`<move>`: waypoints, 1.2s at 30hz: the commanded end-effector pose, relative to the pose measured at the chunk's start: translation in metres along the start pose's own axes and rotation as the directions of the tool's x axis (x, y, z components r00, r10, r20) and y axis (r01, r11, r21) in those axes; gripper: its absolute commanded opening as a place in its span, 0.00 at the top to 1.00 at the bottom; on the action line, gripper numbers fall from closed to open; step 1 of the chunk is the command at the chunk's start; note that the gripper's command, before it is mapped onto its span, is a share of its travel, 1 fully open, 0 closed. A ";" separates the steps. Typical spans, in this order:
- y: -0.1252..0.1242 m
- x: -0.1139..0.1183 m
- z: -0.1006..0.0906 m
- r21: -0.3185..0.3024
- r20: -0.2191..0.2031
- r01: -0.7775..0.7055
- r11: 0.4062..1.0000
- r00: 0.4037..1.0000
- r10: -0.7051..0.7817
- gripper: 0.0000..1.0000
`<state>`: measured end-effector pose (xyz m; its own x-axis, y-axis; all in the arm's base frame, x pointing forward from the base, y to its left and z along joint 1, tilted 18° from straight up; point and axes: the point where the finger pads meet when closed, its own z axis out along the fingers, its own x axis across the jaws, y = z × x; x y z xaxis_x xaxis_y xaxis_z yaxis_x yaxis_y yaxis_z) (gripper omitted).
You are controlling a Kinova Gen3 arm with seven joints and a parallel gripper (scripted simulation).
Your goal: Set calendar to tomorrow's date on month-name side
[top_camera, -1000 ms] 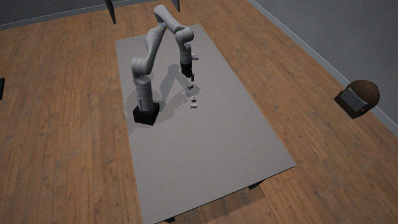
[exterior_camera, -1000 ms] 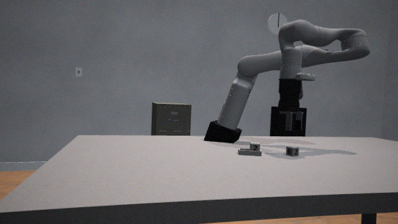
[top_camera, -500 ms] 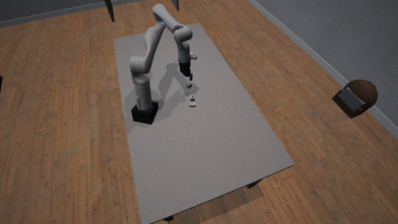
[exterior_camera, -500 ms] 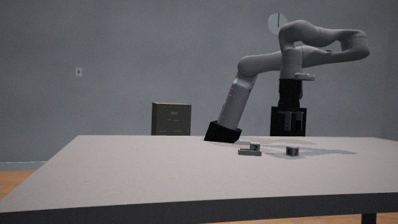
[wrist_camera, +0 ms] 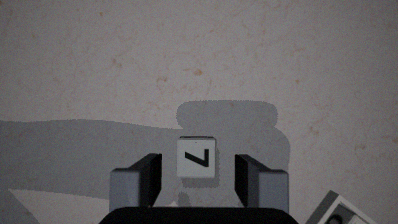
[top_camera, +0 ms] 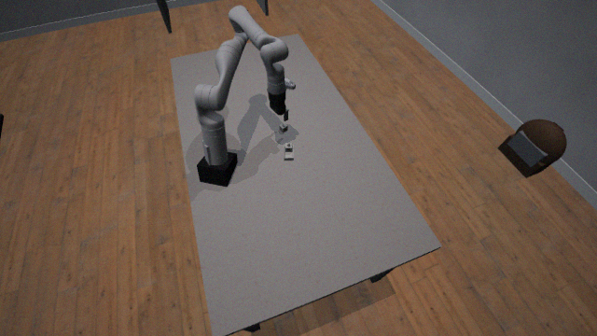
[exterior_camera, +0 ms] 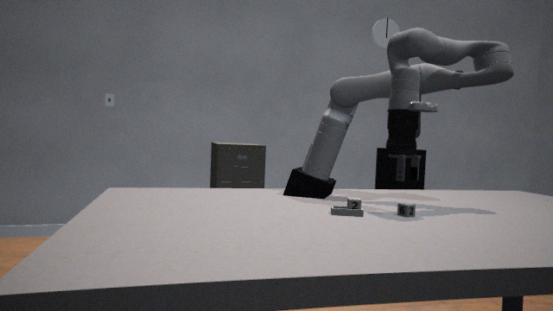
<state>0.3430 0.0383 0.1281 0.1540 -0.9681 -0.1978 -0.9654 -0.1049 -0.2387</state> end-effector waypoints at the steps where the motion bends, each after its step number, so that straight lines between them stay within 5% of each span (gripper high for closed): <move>1: 0.000 0.000 0.000 0.001 0.000 0.000 1.000 1.000 0.000 0.10; 36: 0.000 0.000 0.004 0.001 0.000 0.000 1.000 1.000 0.000 0.10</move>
<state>0.3443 0.0393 0.1249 0.1544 -0.9679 -0.1981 -0.9650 -0.1048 -0.2403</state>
